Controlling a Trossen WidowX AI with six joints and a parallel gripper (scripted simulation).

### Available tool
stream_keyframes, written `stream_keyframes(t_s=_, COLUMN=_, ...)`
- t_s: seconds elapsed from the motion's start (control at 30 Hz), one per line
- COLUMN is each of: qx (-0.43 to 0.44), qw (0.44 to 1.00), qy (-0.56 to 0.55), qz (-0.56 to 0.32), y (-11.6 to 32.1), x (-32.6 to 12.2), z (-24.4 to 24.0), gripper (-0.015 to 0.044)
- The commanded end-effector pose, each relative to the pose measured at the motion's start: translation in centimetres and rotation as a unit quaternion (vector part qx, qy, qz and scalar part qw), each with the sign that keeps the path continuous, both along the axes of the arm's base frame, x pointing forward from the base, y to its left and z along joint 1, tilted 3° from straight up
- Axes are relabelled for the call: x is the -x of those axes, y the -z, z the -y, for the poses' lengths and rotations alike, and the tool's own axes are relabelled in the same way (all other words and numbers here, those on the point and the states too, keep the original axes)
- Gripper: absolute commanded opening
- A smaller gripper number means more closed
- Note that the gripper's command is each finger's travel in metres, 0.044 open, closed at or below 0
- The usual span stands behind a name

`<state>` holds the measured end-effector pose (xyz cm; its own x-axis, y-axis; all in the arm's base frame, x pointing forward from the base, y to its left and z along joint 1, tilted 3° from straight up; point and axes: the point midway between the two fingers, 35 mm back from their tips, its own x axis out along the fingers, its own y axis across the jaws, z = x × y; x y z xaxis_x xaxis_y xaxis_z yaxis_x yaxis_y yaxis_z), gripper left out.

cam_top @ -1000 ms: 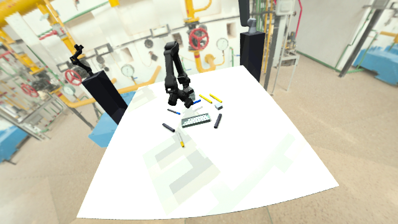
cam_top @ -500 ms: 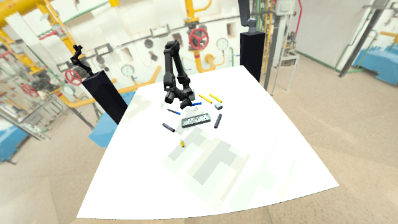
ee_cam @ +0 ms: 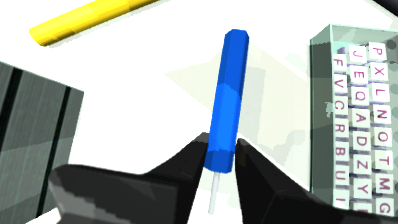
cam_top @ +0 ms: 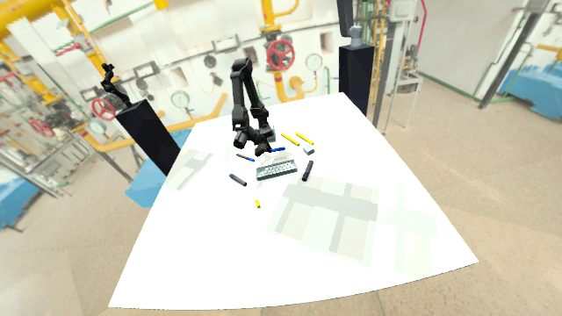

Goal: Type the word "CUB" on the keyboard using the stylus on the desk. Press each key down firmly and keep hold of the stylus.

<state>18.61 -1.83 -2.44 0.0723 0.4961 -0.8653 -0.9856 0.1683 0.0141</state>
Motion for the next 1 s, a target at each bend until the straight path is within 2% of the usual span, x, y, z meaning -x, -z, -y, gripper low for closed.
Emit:
stream_keyframes(t_s=0.0, qx=-0.004, qw=1.0, qy=0.003, qz=-0.003, y=0.8, x=0.2, z=-0.2, gripper=0.0)
stream_keyframes(t_s=0.8, qx=-0.004, qw=1.0, qy=0.003, qz=-0.004, y=3.4, x=0.4, z=-0.3, gripper=0.0)
stream_keyframes(t_s=0.97, qx=-0.001, qw=1.0, qy=0.0, qz=-0.002, y=3.3, x=0.3, z=-0.2, gripper=0.0131)
